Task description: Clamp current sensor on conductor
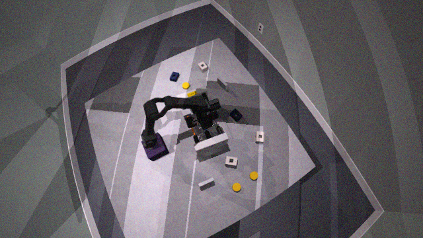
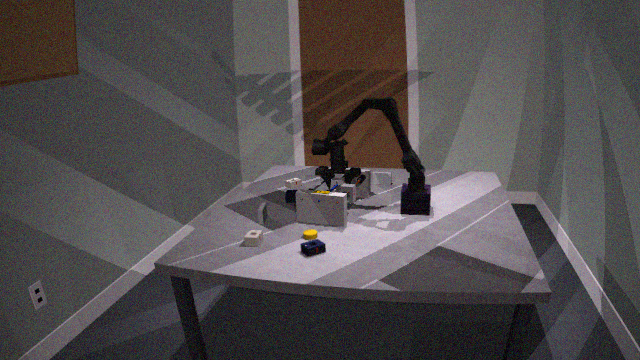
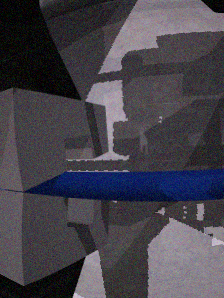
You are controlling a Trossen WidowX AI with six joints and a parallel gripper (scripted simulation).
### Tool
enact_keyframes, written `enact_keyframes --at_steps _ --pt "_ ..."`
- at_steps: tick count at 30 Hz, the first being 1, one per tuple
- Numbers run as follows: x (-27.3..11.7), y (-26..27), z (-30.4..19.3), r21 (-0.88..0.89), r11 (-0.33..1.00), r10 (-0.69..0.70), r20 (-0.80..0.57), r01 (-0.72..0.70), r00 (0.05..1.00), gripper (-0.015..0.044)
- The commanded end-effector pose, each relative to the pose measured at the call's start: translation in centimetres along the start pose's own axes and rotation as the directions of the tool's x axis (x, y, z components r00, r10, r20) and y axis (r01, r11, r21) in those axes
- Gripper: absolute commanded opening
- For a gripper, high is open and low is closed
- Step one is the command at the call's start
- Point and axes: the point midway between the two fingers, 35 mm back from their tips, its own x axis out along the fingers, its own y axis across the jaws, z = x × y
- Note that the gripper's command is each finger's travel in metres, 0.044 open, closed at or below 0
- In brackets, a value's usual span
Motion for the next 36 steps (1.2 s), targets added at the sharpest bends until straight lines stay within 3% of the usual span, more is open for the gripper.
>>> enact_keyframes --at_steps 1,31,36 --pt "-0.15 0.05 0.0 0.0 1.0 0.004 0.0 -0.004 1.0 0.0" --pt "-0.15 0.05 0.0 0.0 1.0 0.004 0.0 -0.004 1.0 0.0" --pt "0.0 0.0 0.0 0.0 1.0 0.0 0.0 0.0 1.0 0.0131"
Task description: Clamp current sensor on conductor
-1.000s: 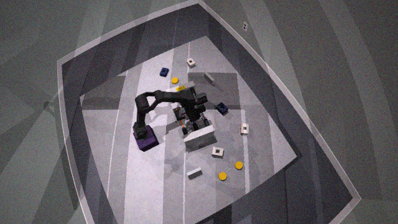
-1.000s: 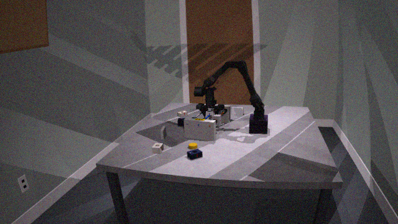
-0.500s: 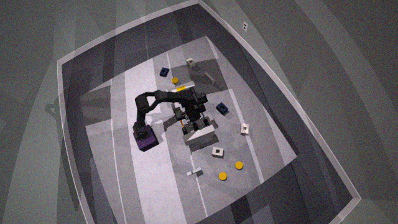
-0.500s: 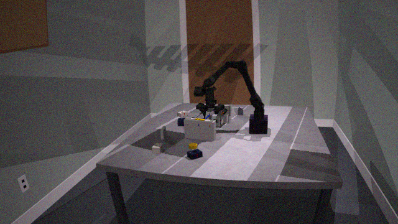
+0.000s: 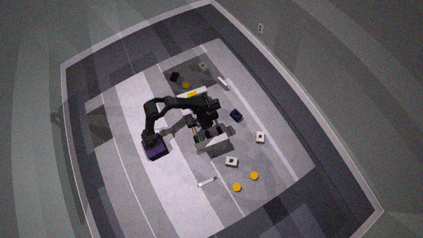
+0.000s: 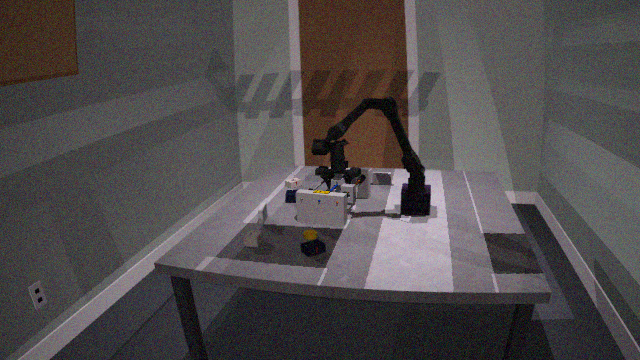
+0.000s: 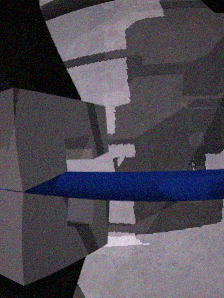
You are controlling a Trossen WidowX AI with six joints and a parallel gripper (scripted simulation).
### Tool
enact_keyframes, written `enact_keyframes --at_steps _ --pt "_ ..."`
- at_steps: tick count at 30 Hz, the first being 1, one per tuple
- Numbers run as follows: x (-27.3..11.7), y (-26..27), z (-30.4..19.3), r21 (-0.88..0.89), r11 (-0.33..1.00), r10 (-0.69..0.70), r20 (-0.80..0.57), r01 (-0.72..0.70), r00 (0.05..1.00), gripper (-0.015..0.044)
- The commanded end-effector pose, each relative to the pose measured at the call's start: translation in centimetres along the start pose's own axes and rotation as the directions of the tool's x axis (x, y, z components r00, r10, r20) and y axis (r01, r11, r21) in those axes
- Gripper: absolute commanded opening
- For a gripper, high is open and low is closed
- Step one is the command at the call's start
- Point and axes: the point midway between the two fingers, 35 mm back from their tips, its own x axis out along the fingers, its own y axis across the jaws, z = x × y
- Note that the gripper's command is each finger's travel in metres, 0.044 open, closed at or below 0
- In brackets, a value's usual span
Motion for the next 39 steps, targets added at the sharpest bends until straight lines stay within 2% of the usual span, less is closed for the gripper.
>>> enact_keyframes --at_steps 1,12,19,39 --pt "0.0 0.0 0.0 0.0 1.0 0.001 0.0 -0.001 1.0 0.0157" --pt "-0.2 0.1 0.0 0.0 1.0 -0.022 0.0 0.022 1.0 0.044" --pt "-2.2 0.3 0.0 -0.001 0.973 -0.232 -0.002 0.232 0.973 0.044" --pt "0.3 -0.3 0.0 -0.001 0.971 -0.241 -0.002 0.241 0.971 0.044"
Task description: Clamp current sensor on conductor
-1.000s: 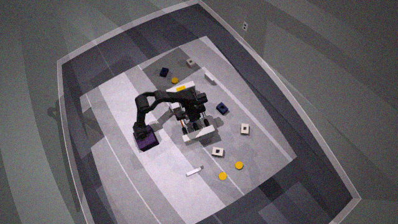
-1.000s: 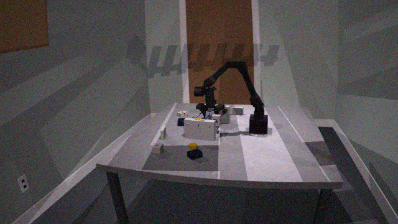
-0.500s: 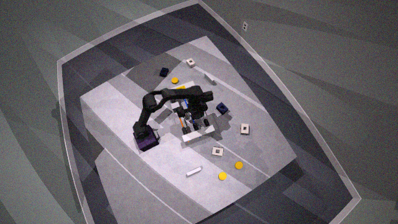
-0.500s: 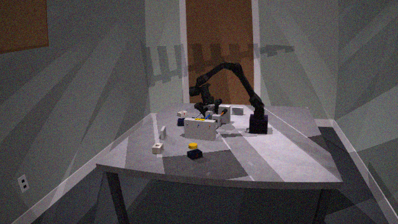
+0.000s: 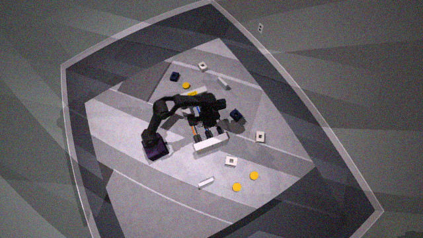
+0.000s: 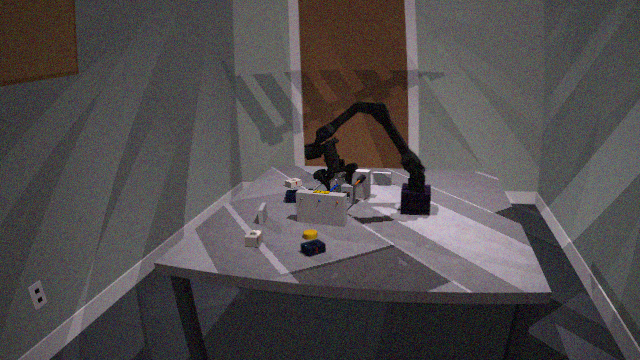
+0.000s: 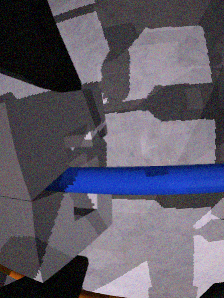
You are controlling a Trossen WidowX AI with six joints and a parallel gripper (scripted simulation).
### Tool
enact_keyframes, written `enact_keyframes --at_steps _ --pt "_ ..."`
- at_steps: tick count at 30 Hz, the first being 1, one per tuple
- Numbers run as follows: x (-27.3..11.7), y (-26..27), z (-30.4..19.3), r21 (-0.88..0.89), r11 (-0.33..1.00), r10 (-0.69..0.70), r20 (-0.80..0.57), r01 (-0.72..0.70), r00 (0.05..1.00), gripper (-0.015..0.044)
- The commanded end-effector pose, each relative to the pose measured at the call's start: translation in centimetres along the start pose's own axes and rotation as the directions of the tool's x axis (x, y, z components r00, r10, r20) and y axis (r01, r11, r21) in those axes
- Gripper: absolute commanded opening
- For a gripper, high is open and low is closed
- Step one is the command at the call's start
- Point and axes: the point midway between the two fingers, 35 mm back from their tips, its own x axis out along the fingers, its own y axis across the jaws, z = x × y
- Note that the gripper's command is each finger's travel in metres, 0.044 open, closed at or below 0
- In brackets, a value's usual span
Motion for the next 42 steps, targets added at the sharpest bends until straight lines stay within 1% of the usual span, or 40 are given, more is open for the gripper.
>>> enact_keyframes --at_steps 1,6,7,29,40,42 --pt "0.54 -0.13 -0.05 -0.004 1.0 -0.013 -0.003 0.013 1.0 0.044" --pt "0.78 -0.38 -0.06 -0.004 0.999 -0.036 -0.003 0.036 0.999 0.044" --pt "0.5 -0.16 0.0 0.0 1.0 -0.018 0.0 0.018 1.0 0.0433" --pt "0.5 -0.16 0.0 0.0 1.0 -0.018 0.0 0.018 1.0 0.0287" --pt "0.5 -0.16 0.0 0.0 1.0 -0.018 0.0 0.018 1.0 0.0" --pt "0.5 -0.16 0.0 0.0 1.0 -0.018 0.0 0.018 1.0 0.0"
